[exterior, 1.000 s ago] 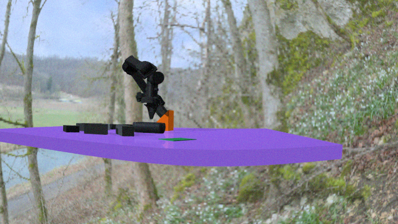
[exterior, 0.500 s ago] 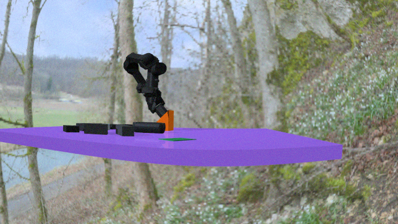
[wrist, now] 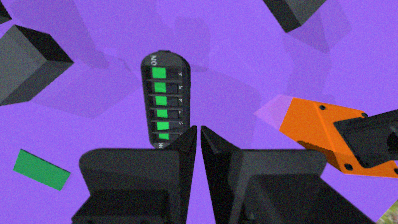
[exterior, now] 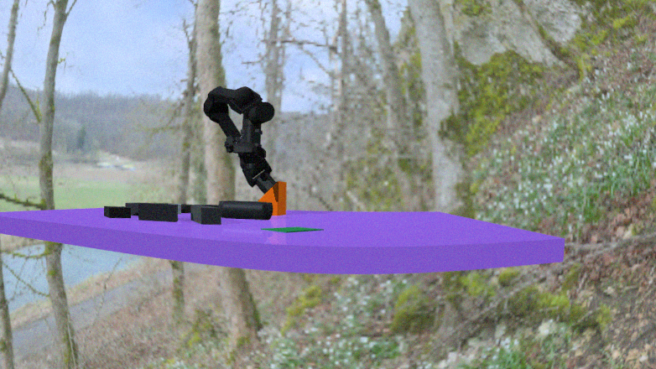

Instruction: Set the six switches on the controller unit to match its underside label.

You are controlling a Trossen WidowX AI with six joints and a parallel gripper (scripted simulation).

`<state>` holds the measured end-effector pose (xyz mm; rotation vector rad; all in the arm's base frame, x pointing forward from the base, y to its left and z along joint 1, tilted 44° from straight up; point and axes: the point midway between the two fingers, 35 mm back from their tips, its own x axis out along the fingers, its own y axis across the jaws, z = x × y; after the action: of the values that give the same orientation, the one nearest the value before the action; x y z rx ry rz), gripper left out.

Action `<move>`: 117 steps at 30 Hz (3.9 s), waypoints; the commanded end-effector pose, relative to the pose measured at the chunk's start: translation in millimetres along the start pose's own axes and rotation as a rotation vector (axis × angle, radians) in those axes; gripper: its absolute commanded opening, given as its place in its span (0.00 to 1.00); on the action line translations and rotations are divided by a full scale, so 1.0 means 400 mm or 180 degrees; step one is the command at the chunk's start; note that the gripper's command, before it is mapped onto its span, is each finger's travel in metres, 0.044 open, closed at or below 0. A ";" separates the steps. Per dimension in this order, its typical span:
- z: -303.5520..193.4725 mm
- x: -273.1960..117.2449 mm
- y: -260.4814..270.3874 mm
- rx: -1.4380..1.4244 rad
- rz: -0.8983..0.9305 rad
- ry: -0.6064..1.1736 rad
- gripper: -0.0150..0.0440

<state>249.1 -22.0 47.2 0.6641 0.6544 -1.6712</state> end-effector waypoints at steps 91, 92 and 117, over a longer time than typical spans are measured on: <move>0.133 0.257 -0.037 -0.0005 0.0941 -0.0016 0.25; 0.133 0.259 -0.037 -0.0005 0.0941 -0.0016 0.25; 0.133 0.259 -0.016 -0.0004 0.0942 -0.0016 0.25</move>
<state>216.2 -128.3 8.5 0.7152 0.5236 -1.4032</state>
